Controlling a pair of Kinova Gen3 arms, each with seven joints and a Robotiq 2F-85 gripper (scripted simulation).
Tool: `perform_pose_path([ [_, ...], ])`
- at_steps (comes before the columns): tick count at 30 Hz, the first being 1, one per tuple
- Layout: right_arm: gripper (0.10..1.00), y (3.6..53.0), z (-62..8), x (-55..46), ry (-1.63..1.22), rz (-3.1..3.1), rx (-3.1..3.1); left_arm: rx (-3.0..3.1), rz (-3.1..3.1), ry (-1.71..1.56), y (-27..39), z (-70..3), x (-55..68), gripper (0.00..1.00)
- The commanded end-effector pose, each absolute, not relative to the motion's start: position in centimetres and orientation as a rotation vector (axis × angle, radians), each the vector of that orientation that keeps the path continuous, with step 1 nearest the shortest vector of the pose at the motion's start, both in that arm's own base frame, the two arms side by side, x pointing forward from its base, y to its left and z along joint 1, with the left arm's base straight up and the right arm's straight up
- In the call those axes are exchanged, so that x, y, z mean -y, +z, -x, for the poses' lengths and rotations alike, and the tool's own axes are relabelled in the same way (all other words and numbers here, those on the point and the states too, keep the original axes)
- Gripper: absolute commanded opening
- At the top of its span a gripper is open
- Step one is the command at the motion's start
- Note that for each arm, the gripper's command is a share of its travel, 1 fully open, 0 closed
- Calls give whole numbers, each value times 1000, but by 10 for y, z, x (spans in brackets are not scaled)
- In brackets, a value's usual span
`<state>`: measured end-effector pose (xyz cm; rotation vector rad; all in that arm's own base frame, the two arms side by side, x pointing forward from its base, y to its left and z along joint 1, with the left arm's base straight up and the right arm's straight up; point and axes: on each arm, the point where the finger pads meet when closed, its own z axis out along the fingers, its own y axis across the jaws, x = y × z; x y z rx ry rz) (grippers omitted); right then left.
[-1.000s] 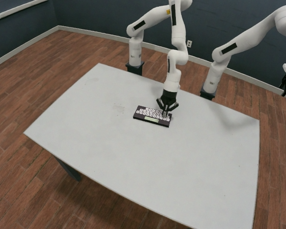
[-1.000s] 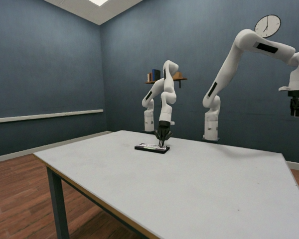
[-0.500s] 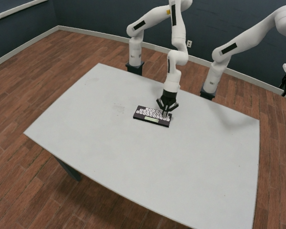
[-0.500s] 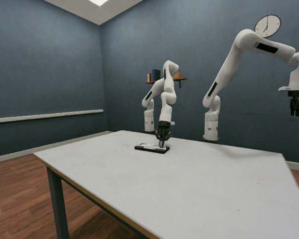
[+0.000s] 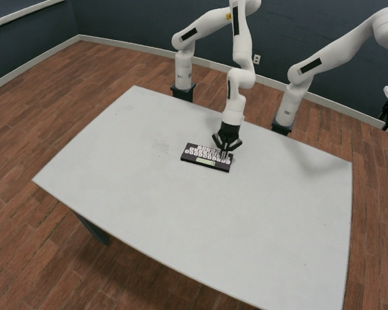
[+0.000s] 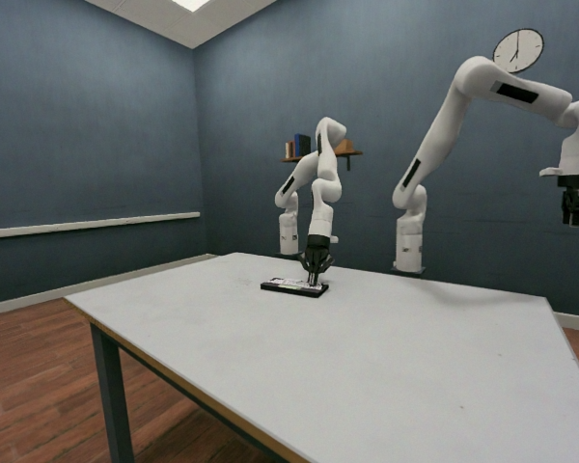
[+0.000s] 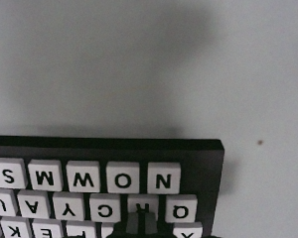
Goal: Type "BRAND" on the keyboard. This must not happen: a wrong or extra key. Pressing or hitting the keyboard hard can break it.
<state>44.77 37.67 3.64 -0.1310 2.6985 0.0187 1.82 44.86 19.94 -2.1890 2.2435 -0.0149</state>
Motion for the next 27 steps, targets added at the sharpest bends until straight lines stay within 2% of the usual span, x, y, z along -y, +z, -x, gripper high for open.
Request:
perform_pose_path([
  [1, 99, 34, -447, -376, 24, 118, -2701, -2254, 2188, 0, 200, -13, -450, 1000],
  [27, 99, 49, -447, -376, 30, 118, -2699, -2254, 2188, 0, 200, -13, -450, 1000],
])
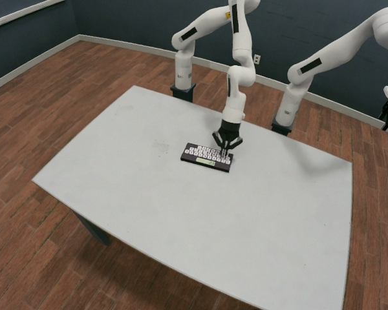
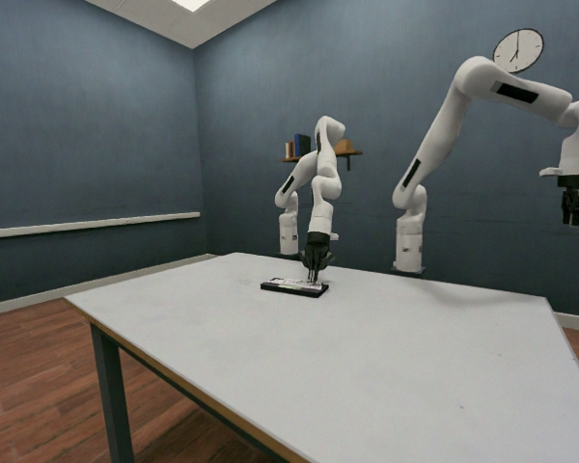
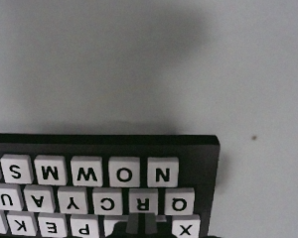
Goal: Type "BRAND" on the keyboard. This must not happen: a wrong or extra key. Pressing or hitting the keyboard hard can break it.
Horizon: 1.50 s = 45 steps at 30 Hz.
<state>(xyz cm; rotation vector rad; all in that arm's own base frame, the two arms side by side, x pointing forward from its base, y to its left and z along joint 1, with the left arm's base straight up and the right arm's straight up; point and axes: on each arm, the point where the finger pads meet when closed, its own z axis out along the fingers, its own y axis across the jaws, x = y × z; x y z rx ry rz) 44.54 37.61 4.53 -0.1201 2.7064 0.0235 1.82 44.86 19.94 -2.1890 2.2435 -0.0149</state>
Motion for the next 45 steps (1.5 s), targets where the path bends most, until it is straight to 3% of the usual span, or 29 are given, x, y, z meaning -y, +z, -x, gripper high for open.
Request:
perform_pose_path([
  [1, 99, 50, -448, -374, 32, 116, -2697, -2254, 2188, 0, 200, -13, -450, 1000],
  [18, 99, 48, -452, -322, 32, 121, -2700, -2254, 2188, 0, 200, -13, -450, 1000],
  [45, 99, 38, -452, -319, 27, 118, -2702, -2254, 2188, 0, 200, -13, -450, 1000],
])
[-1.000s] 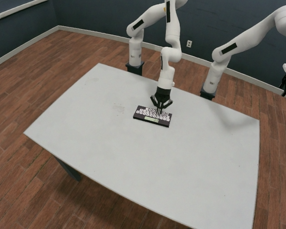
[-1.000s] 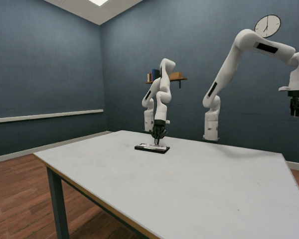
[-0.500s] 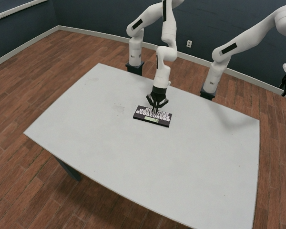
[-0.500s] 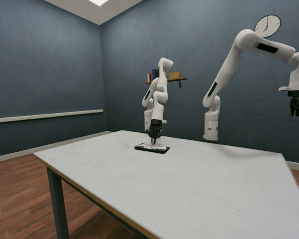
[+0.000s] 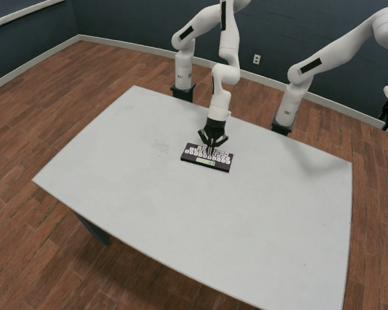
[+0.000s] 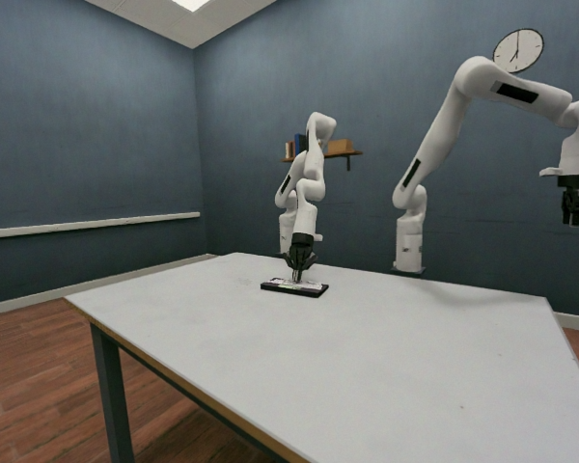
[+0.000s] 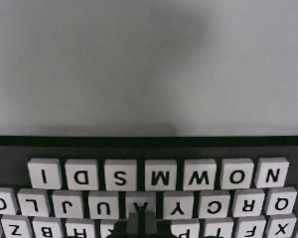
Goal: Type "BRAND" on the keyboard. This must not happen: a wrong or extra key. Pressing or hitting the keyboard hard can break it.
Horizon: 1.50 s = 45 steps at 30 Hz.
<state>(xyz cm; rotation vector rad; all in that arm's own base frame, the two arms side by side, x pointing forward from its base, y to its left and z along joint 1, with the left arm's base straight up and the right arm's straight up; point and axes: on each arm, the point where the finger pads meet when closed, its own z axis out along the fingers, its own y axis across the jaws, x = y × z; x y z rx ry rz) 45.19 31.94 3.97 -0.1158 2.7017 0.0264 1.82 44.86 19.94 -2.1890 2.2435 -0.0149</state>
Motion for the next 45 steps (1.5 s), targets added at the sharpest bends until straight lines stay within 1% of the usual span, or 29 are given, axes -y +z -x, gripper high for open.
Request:
perform_pose_path([
  [1, 99, 38, -451, -319, 27, 118, -2702, -2254, 2188, 0, 200, -13, -450, 1000],
  [40, 99, 34, -451, -319, 27, 118, -2702, -2254, 2188, 0, 200, -13, -450, 1000],
  [45, 99, 39, -451, -318, 24, 115, -2705, -2254, 2188, 0, 200, -13, -450, 1000],
])
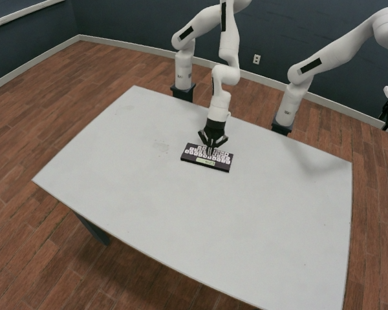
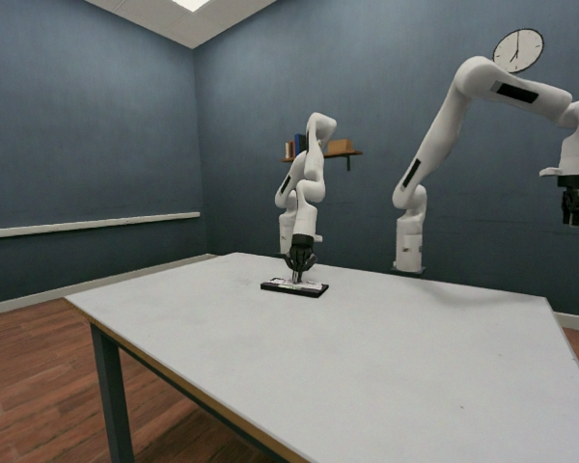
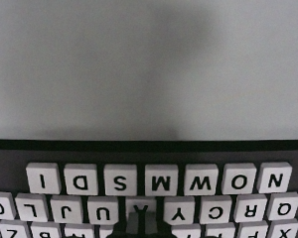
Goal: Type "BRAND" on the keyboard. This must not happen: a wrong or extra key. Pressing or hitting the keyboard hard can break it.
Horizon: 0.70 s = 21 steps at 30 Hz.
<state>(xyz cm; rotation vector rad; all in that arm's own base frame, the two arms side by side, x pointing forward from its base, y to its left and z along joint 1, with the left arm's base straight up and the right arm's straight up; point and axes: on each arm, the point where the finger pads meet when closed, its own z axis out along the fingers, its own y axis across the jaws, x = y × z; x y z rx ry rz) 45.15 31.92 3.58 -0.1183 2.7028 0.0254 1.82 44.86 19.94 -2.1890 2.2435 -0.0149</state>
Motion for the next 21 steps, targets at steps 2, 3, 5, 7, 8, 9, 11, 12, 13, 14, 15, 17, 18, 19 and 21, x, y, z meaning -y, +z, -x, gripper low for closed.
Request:
perform_pose_path([
  [2, 99, 40, -451, -319, 25, 117, -2705, -2254, 2188, 0, 200, -13, -450, 1000],
  [3, 99, 43, -451, -319, 25, 117, -2705, -2254, 2188, 0, 200, -13, -450, 1000],
  [5, 99, 47, -451, -319, 26, 118, -2704, -2254, 2188, 0, 200, -13, -450, 1000],
  [7, 99, 49, -452, -320, 26, 122, -2703, -2254, 2188, 0, 200, -13, -450, 1000],
  [8, 99, 49, -452, -320, 26, 122, -2703, -2254, 2188, 0, 200, -13, -450, 1000],
  [9, 99, 50, -452, -320, 26, 121, -2703, -2254, 2188, 0, 200, -13, -450, 1000],
  [11, 99, 50, -452, -320, 28, 121, -2700, -2254, 2188, 0, 200, -13, -450, 1000],
  [12, 99, 49, -451, -321, 26, 120, -2702, -2254, 2188, 0, 200, -13, -450, 1000],
  [13, 99, 48, -451, -322, 26, 114, -2704, -2254, 2188, 0, 200, -13, -450, 1000],
  [14, 99, 48, -450, -323, 27, 104, -2705, -2254, 2188, 0, 200, -13, -450, 1000],
  [15, 99, 47, -449, -325, 27, 98, -2706, -2254, 2188, 0, 200, -13, -450, 1000],
  [17, 99, 47, -448, -328, 27, 98, -2706, -2254, 2188, 0, 200, -13, -450, 1000],
  [18, 99, 47, -448, -328, 27, 98, -2706, -2254, 2188, 0, 200, -13, -450, 1000],
  [19, 99, 47, -447, -332, 27, 98, -2706, -2254, 2188, 0, 200, -13, -450, 1000],
  [21, 99, 47, -443, -340, 27, 98, -2706, -2254, 2188, 0, 200, -13, -450, 1000],
])
